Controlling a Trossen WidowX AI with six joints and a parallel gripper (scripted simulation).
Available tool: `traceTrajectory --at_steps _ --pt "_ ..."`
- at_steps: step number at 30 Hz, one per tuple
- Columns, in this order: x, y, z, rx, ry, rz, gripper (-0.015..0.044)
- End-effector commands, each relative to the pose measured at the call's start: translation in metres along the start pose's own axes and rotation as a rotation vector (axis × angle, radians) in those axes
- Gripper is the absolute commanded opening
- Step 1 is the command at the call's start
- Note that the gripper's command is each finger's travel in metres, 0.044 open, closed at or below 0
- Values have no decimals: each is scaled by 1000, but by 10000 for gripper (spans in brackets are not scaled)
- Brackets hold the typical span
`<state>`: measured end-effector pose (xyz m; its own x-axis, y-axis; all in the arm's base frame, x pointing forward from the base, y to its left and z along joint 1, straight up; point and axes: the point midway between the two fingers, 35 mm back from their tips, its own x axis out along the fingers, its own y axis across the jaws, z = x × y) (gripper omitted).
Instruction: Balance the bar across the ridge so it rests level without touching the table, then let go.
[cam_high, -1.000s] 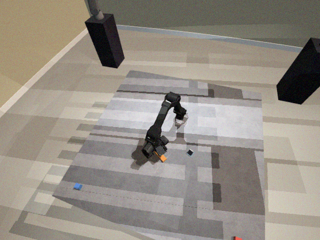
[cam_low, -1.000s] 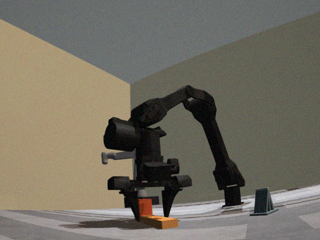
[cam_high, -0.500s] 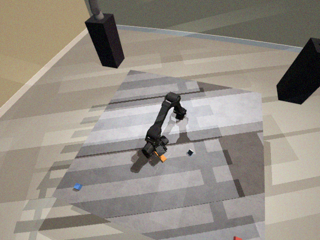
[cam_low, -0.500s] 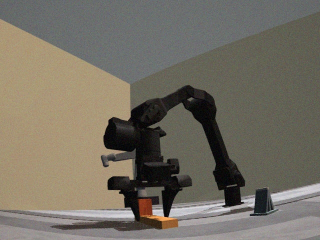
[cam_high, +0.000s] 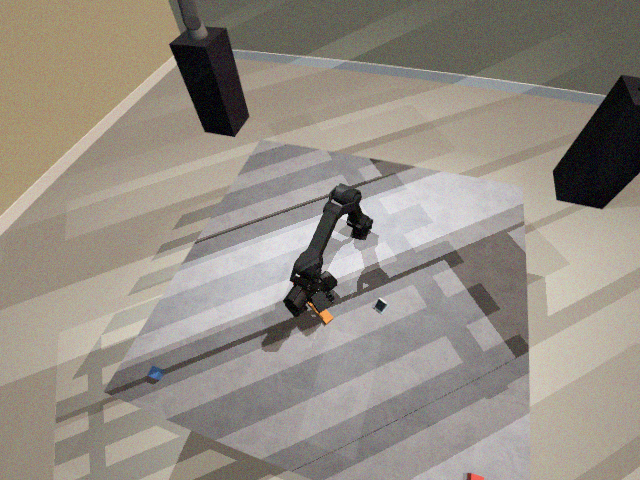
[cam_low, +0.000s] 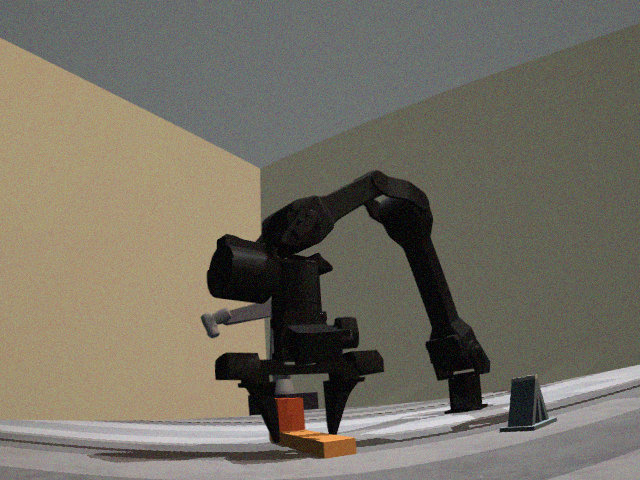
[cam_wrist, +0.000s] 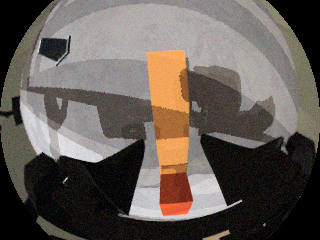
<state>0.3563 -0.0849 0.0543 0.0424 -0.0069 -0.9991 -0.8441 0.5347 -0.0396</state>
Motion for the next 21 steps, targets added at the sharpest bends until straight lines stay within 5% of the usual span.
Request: traceTrajectory --at_steps 1,16,21 --pt "3 1 -1 -2 5 6 315" --pt "3 1 -1 -2 5 6 315" --pt "0 0 0 0 0 0 184"
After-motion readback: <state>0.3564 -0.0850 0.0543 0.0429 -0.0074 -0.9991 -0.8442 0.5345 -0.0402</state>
